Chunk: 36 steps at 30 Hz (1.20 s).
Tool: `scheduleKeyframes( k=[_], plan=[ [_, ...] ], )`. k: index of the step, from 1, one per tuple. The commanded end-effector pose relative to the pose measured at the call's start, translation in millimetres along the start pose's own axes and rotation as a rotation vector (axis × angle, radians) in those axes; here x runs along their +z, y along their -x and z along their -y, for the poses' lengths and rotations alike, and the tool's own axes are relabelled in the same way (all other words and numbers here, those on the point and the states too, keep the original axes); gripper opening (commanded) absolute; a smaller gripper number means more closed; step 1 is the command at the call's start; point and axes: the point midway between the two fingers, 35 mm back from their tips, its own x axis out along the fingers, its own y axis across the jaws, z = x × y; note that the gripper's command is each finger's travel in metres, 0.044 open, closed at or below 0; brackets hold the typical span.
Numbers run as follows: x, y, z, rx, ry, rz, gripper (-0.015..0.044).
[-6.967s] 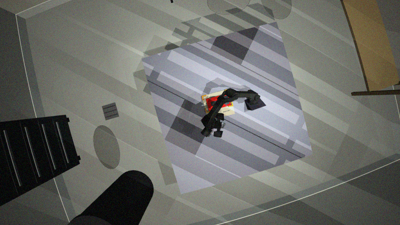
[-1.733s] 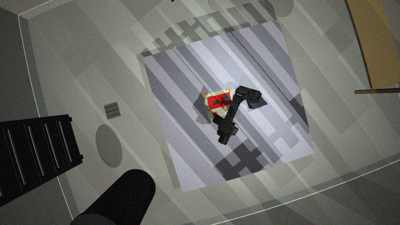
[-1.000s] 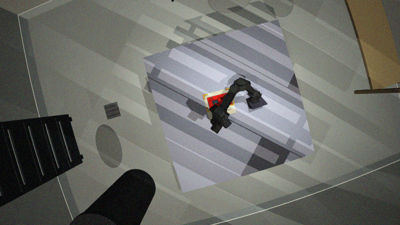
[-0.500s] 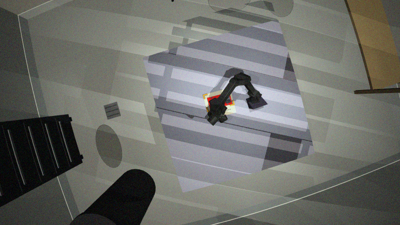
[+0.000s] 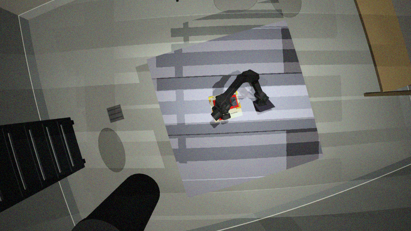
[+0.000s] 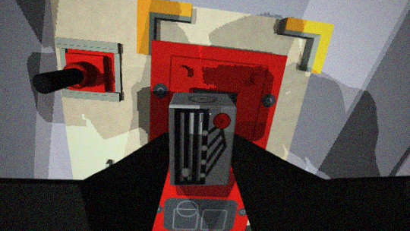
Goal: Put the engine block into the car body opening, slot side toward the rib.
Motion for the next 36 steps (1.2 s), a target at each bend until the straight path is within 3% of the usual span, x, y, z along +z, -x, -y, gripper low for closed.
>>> scheduleKeyframes(
  k=[1,4,10,36],
  plan=[
    [-3.7,-4.1,9.8,-0.007,-0.046,0.0,0.0],
    [-4.9,-5.2,12.7,-0.009,-0.057,-0.001,0.0],
    [-4.9,-5.3,12.6,-0.009,-0.072,-0.001,0.0157],
    [-5.4,-5.2,13.3,-0.009,-0.04,-0.001,0.016]
  ],
)
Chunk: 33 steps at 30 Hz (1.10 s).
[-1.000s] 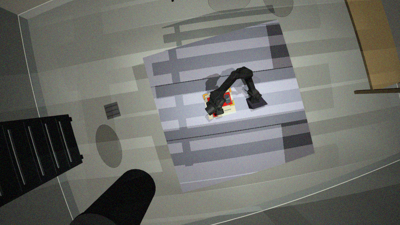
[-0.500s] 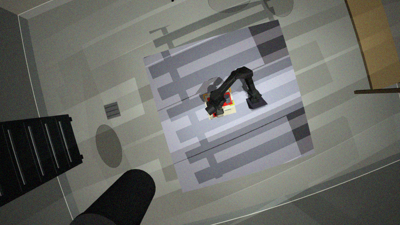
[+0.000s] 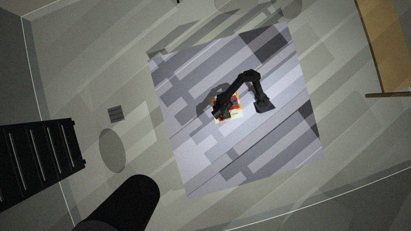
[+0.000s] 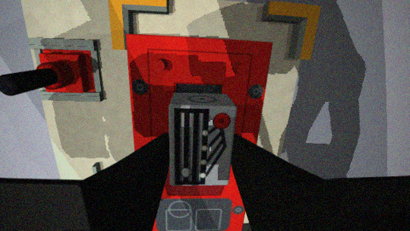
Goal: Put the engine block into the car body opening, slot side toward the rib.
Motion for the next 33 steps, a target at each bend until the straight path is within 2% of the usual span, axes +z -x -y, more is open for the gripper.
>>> scheduleKeyframes(
  k=[1,33],
  plan=[
    [0.4,0.0,0.6,-0.002,0.02,0.002,0.016],
    [0.3,-6.2,0.9,-0.002,0.005,0.002,0.016]
  ],
)
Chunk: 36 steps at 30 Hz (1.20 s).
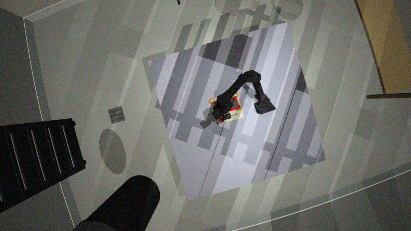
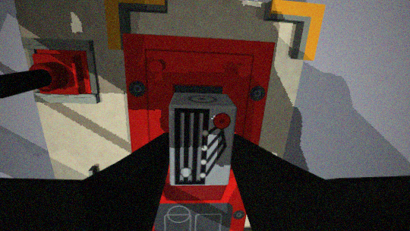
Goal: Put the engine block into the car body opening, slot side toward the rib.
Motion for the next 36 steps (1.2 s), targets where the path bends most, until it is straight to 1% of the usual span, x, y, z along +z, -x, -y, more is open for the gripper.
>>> scheduleKeyframes(
  k=[1,36],
  plan=[
    [0,-1,0,-0.002,0.003,0.002,0.016],
    [0,-12,0,-0.003,0.001,0.002,0.016]
  ],
)
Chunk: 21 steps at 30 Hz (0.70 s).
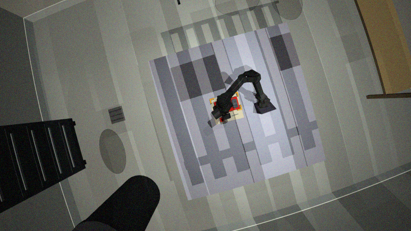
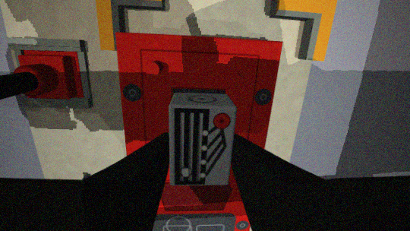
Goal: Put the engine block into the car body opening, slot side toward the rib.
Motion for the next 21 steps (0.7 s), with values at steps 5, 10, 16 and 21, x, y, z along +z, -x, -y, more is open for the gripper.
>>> scheduleKeyframes(
  k=[5,10,16,21],
  plan=[
    [0.1,-2.5,0.2,-0.002,0.005,0.002,0.016],
    [0.1,-4.1,0.2,-0.002,0.004,0.002,0.016],
    [0.1,-6.0,0.2,-0.003,0.004,0.002,0.016],
    [0.1,-7.5,0.2,-0.003,0.004,0.002,0.016]
  ],
)
